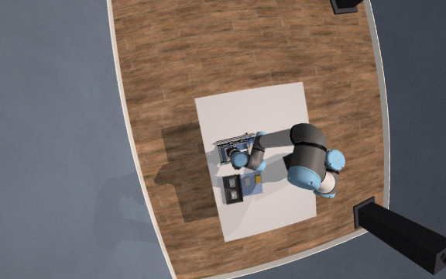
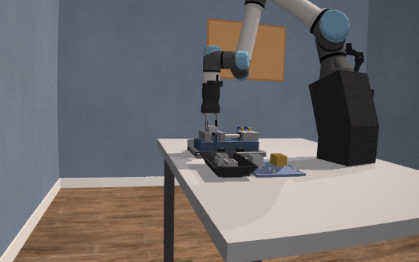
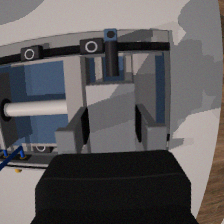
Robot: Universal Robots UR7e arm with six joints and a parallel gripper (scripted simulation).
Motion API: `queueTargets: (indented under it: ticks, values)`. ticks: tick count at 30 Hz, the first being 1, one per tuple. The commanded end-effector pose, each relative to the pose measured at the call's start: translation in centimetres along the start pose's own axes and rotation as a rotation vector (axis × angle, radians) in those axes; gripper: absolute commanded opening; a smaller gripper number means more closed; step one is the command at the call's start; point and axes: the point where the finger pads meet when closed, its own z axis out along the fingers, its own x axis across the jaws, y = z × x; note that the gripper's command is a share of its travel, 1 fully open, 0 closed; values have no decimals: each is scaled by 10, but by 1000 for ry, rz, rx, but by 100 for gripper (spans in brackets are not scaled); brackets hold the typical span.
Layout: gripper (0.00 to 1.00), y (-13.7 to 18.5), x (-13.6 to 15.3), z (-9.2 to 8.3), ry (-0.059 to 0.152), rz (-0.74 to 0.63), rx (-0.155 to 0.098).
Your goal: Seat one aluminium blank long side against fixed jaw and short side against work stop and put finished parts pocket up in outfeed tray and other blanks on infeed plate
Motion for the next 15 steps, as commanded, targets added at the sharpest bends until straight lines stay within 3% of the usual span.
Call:
queueTargets:
  ticks: [1, 15]
  values:
    - [0, 0, 1, -1, 1, 0, -1]
    - [0, -3, 2, -1, 1, 0, -1]
